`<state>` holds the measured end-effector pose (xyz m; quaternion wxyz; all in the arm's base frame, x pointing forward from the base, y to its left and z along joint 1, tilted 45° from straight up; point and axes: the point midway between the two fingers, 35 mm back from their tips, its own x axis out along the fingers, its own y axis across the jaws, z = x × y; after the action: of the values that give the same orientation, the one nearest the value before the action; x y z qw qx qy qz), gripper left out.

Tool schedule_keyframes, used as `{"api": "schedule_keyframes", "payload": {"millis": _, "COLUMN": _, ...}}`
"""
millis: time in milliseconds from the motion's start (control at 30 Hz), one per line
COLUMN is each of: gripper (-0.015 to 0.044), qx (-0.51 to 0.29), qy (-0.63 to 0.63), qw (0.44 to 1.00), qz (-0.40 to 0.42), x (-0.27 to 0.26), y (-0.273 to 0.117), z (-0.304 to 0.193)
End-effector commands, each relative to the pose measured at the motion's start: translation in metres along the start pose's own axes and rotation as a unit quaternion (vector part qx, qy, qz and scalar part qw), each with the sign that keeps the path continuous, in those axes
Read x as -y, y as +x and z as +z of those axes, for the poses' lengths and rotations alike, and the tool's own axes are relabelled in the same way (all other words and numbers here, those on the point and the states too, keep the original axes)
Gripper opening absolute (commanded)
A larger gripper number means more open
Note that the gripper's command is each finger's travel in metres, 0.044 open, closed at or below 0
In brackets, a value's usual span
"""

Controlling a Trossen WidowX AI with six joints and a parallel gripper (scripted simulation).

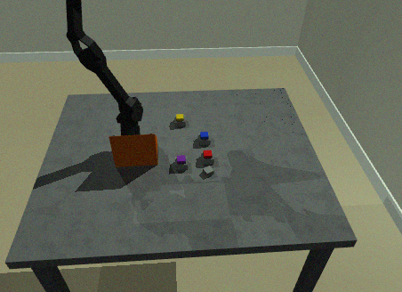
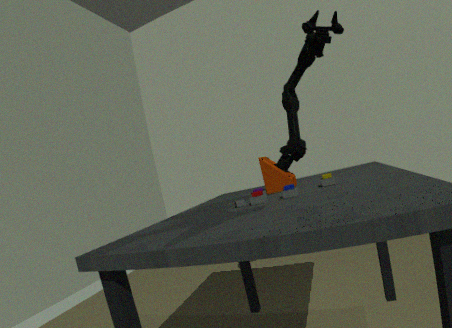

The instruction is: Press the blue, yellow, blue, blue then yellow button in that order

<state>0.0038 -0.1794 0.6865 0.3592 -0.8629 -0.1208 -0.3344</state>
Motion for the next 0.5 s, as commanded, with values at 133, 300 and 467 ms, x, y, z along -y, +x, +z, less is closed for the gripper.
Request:
{"api": "schedule_keyframes", "payload": {"millis": 133, "gripper": 0.0400, "qx": 0.052, "qy": -0.227, "qw": 0.972, "qz": -0.030, "x": 0.045, "y": 0.022, "z": 0.064}}
{"api": "schedule_keyframes", "payload": {"millis": 300, "gripper": 0.0400, "qx": 0.091, "qy": -0.377, "qw": 0.920, "qz": -0.057, "x": 0.066, "y": 0.038, "z": 0.116}}
{"api": "schedule_keyframes", "payload": {"millis": 467, "gripper": 0.0400, "qx": 0.153, "qy": -0.562, "qw": 0.805, "qz": -0.112, "x": 0.079, "y": 0.059, "z": 0.201}}
